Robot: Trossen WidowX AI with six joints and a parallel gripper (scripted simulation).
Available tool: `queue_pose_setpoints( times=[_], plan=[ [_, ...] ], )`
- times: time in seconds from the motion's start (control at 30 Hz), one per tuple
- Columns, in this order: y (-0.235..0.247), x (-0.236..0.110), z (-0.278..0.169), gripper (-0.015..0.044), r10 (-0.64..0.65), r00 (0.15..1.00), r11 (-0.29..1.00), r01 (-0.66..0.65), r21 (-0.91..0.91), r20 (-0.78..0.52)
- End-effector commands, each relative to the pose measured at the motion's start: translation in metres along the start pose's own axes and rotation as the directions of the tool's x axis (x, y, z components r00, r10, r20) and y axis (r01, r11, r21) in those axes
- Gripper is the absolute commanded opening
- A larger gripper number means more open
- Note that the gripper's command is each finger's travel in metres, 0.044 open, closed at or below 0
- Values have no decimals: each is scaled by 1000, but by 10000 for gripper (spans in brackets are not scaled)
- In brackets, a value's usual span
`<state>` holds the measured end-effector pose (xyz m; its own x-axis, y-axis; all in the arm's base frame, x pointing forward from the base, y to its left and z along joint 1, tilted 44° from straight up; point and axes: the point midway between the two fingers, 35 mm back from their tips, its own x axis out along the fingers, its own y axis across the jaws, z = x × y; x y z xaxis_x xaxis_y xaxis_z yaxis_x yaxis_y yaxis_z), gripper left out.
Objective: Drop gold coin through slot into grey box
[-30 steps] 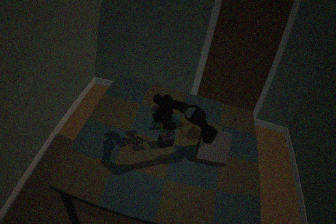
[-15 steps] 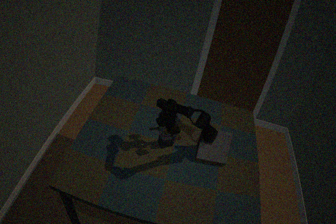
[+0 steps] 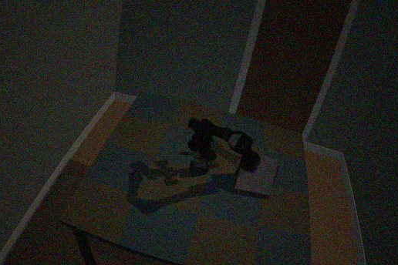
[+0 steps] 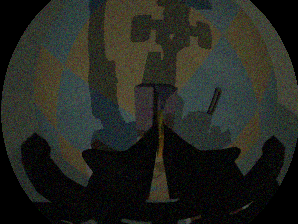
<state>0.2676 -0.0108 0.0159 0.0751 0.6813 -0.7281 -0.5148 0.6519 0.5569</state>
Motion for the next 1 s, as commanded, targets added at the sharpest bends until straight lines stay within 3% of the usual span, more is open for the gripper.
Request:
queue_pose_setpoints(
  times=[0.0,0.97],
  plan=[
    [2,0,0,0,0,1000,1000,0,1,0],
    [5,9,-1,0,1,1000,1000,-1,13,-2]
  ],
)
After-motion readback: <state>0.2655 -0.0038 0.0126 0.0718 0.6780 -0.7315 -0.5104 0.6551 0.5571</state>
